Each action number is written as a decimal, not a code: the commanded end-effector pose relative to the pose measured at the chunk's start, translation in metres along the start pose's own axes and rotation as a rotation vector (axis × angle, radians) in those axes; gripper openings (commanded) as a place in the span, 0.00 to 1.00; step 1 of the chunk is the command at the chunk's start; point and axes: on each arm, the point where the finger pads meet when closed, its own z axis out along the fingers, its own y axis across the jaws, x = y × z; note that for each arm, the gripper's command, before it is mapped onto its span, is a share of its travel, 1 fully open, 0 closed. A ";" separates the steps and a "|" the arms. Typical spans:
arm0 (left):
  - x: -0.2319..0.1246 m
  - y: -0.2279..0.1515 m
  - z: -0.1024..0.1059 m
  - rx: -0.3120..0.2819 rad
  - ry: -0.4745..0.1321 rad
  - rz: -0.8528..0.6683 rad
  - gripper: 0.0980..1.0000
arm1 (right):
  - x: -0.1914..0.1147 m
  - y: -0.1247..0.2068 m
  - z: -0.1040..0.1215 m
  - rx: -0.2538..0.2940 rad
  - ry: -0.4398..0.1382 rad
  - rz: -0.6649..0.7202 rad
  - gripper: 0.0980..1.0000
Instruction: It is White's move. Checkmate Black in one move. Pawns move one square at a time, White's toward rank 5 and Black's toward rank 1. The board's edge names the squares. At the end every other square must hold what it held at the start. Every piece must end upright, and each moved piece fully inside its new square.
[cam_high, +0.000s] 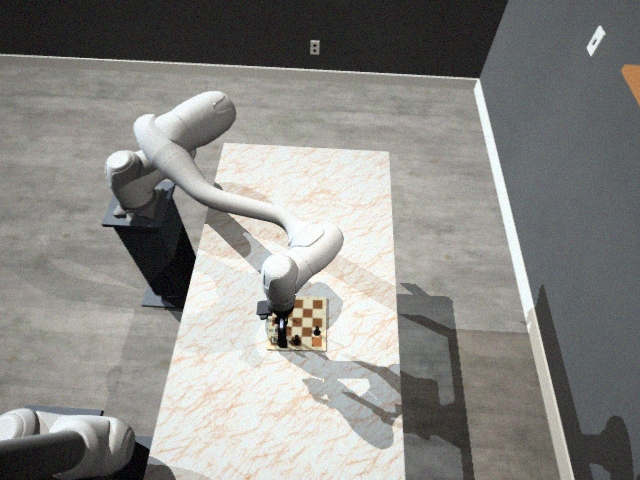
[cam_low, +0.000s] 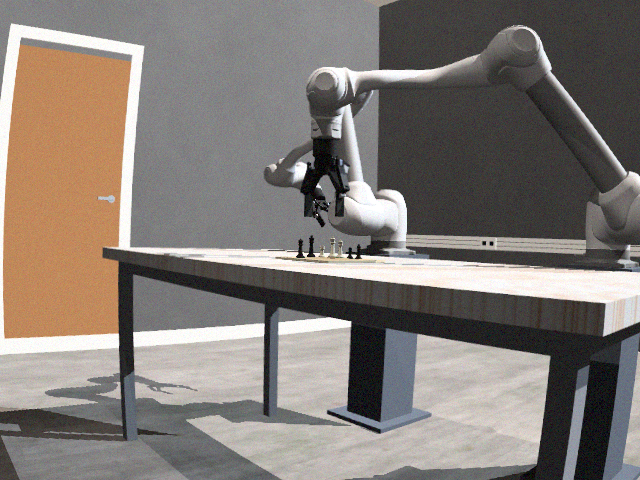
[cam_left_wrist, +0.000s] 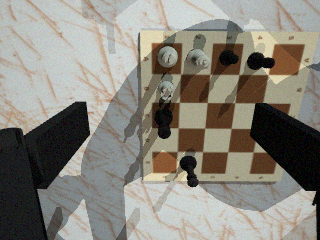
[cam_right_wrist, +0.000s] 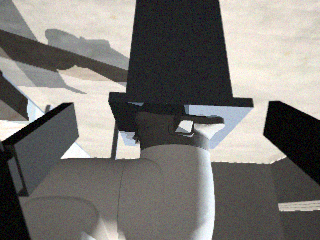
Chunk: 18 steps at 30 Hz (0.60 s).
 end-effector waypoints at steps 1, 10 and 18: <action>0.000 0.000 -0.002 0.001 -0.002 0.000 1.00 | 0.000 0.000 0.000 0.000 0.001 0.000 1.00; 0.000 0.000 -0.002 0.001 -0.002 0.000 1.00 | 0.000 0.000 0.000 0.000 0.001 0.000 1.00; 0.000 0.000 -0.009 0.001 -0.002 0.000 1.00 | 0.000 0.000 0.000 0.000 0.001 0.000 1.00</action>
